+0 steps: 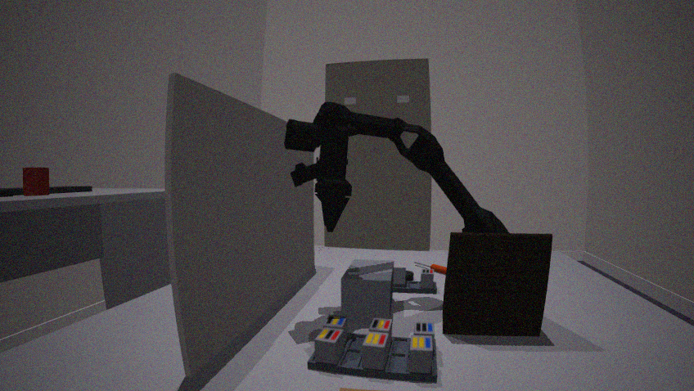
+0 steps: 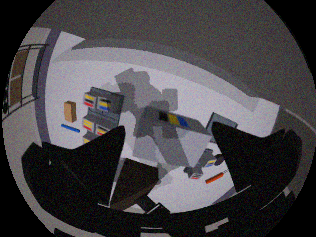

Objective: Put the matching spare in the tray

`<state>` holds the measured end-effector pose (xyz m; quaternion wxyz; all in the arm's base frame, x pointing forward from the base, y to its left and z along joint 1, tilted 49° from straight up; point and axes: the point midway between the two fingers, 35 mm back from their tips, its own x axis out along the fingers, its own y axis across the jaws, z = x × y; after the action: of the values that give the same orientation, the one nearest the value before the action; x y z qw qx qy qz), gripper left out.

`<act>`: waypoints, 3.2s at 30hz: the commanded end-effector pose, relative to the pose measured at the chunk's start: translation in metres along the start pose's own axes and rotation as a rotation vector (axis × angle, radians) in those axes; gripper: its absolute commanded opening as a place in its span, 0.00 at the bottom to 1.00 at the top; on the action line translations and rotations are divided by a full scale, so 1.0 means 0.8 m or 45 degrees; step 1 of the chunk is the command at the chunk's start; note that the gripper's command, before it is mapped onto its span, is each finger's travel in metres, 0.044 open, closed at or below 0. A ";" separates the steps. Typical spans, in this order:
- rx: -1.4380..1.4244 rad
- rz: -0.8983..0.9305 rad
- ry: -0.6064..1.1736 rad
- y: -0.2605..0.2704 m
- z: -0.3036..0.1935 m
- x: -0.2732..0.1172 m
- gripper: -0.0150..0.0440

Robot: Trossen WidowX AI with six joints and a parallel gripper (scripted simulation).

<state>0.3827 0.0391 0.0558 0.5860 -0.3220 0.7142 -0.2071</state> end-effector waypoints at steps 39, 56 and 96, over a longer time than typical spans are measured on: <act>-1.613 0.033 0.090 0.182 -0.006 0.124 0.76; -1.614 0.033 0.089 0.182 -0.006 0.148 0.76; -1.612 0.030 0.094 0.179 -0.013 0.225 0.76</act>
<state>0.3252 0.0165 -0.1612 0.2640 -0.5901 0.7208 0.2499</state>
